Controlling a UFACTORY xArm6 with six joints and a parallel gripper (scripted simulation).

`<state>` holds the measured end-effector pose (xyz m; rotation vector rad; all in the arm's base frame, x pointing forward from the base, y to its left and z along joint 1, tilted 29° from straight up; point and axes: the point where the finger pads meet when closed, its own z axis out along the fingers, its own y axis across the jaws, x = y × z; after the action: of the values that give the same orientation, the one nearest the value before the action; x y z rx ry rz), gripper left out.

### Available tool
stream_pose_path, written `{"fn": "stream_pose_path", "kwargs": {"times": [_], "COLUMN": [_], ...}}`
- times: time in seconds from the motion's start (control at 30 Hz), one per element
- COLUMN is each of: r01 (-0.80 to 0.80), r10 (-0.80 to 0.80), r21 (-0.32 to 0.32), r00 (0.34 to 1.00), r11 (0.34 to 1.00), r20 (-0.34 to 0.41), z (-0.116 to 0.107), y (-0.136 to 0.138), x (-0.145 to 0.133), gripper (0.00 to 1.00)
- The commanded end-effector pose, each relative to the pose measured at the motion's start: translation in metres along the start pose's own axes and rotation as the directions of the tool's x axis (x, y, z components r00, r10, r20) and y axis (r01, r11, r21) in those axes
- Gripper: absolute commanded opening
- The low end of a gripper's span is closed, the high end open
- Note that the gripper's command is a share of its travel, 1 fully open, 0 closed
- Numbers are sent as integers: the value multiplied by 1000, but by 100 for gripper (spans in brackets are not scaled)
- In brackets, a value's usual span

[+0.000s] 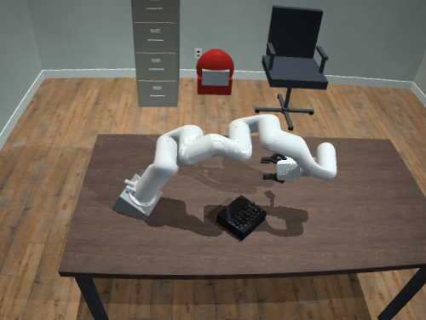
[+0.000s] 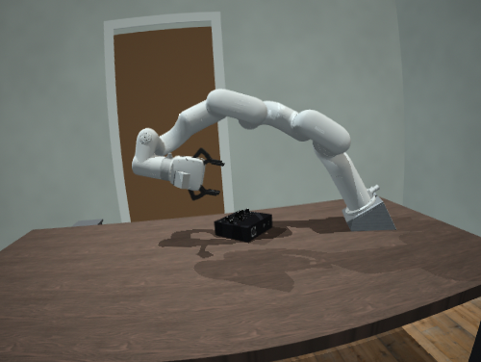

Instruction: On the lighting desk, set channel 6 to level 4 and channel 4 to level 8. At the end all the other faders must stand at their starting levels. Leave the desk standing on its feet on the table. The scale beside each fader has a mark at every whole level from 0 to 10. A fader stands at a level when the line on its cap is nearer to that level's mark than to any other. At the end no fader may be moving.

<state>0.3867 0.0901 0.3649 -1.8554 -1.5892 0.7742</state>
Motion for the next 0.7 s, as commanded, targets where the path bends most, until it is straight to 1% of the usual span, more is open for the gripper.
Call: {"fn": "stream_pose_path", "kwargs": {"times": [0.0,0.57,0.67], "r01": [1,1,1], "r10": [-1,-1,-1], "r21": [-4,-4,-17], "r00": [1000,1000,1000], "r11": [1000,1000,1000], "r20": [-1,-1,-4], "z": [-1,-1,-1], "y": [-1,-1,-1], "x": [0,0,-1], "gripper": [100,100,100]}}
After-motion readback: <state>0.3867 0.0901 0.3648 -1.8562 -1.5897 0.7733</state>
